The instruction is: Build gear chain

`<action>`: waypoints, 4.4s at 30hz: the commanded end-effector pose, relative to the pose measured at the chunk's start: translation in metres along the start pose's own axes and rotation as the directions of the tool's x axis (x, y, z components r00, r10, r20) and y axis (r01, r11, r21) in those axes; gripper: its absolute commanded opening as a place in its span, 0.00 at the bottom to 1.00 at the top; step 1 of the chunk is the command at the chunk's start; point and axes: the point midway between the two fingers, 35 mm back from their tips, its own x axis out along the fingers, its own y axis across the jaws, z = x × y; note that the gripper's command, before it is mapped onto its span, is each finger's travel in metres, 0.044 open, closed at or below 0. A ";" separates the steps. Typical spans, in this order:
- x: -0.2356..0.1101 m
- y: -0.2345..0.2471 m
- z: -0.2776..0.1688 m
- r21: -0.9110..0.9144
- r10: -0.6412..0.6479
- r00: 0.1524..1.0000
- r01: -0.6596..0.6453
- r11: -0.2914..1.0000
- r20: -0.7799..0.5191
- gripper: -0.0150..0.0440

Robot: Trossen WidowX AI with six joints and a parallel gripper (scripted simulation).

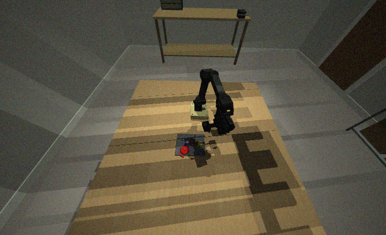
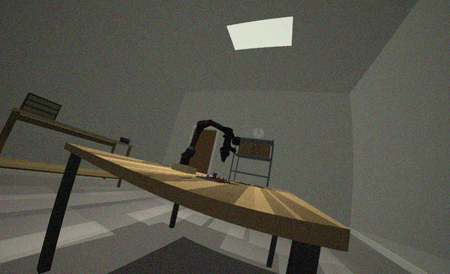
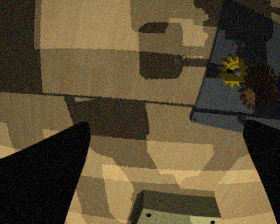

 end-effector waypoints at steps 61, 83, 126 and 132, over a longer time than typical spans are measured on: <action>-0.026 0.147 -0.051 0.002 0.017 1.000 -0.017 1.000 0.002 1.00; -0.026 0.147 -0.051 0.002 0.017 1.000 -0.017 1.000 0.002 1.00; -0.026 0.147 -0.051 0.002 0.017 1.000 -0.017 1.000 0.002 1.00; -0.026 0.147 -0.051 0.002 0.017 1.000 -0.017 1.000 0.002 1.00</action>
